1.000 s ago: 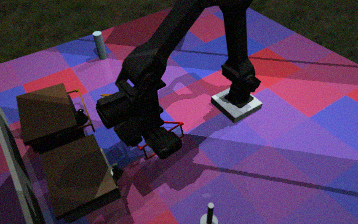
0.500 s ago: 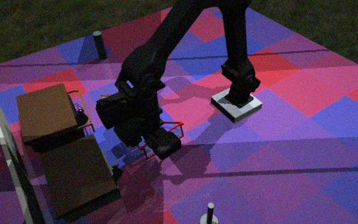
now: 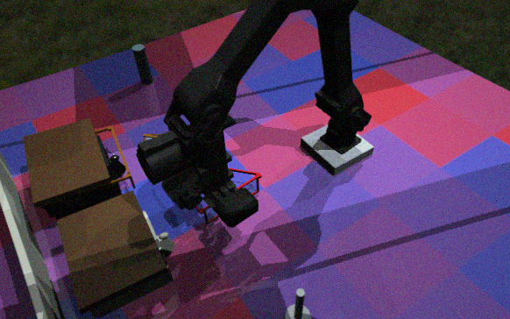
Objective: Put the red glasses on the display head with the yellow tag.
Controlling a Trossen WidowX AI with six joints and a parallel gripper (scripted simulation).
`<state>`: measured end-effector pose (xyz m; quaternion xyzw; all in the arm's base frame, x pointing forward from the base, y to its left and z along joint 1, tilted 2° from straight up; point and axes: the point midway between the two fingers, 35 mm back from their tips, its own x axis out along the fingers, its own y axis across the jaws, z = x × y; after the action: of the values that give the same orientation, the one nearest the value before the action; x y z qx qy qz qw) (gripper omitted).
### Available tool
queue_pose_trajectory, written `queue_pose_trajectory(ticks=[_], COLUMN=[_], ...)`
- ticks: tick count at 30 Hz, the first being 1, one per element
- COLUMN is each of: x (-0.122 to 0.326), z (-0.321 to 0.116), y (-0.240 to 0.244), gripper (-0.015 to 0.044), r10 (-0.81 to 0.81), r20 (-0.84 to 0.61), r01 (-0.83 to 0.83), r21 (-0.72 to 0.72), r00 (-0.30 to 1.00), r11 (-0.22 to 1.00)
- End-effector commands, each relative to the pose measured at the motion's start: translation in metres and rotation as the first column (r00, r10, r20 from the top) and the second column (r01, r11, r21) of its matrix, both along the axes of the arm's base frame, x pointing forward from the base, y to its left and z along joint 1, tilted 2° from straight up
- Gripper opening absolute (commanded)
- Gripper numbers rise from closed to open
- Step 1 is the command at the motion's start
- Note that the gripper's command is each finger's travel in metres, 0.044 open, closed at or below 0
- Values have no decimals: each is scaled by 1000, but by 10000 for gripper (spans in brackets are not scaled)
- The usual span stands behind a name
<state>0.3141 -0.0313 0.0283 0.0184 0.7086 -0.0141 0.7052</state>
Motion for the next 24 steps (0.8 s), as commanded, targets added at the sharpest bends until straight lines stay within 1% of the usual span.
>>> queue_pose_trajectory(ticks=[1, 6, 15, 24], x=[0, 2, 5, 6], z=[0, 9, 58, 98], y=[0, 0, -1, 0], gripper=[0, 0, 0, 0], r10=[-1, -1, 0, 1], r20=[0, 0, 1, 1], r01=[1, 1, 0, -1], r21=[0, -1, -2, -3], r00=[1000, 1000, 1000, 1000], r11=[1000, 1000, 1000, 1000])
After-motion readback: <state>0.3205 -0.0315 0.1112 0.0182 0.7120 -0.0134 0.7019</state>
